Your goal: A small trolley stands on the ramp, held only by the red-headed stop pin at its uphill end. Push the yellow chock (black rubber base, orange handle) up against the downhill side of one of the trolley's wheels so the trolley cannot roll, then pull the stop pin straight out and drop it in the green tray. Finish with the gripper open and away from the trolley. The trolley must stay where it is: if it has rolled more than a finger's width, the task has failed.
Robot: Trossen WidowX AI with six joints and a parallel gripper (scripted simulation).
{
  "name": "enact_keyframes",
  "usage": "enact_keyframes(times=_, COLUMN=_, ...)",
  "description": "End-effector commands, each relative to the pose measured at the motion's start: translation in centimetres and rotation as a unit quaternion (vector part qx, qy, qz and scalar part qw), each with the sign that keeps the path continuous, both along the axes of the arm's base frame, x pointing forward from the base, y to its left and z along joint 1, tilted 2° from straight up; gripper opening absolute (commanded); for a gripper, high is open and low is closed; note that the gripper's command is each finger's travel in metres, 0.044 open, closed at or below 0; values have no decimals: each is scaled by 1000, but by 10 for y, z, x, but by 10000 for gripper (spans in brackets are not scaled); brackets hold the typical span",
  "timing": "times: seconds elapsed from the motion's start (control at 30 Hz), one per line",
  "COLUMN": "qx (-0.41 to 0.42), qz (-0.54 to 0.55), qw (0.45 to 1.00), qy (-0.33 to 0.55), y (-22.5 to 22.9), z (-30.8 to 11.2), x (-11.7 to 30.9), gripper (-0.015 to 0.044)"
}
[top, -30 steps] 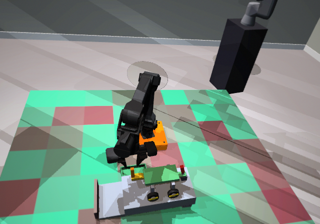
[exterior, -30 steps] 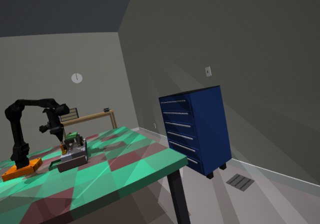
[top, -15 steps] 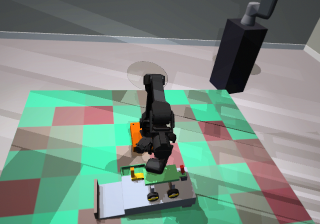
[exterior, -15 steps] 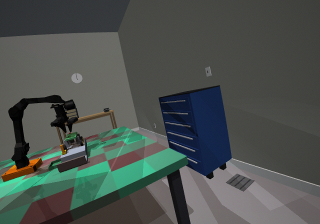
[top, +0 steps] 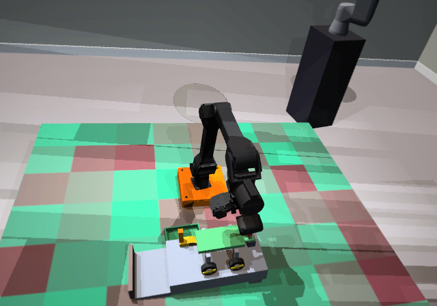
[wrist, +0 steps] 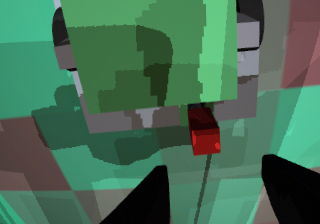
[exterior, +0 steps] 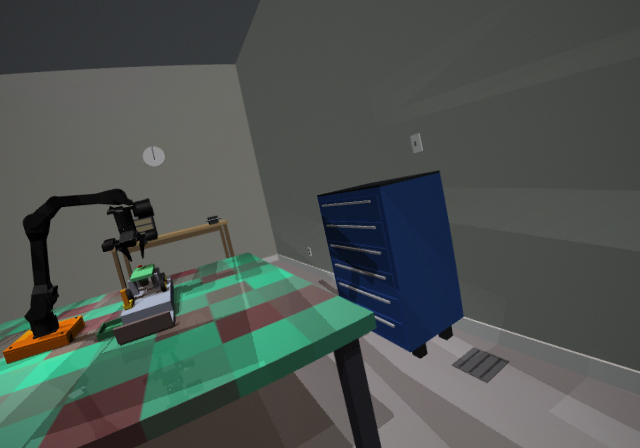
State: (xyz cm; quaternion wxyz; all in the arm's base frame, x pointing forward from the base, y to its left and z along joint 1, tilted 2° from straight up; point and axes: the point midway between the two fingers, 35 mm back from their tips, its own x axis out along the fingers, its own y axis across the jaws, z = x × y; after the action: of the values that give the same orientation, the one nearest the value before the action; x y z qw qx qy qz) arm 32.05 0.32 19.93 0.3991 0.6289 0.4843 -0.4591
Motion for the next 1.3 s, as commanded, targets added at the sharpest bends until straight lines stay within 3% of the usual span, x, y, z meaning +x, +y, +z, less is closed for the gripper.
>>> enact_keyframes(times=0.0, qx=2, qz=5, qw=1000, qy=0, y=2, z=-4, x=1, gripper=190)
enact_keyframes(times=1.27, qx=3, qz=5, qw=1000, qy=0, y=15, z=-55, x=7, gripper=190)
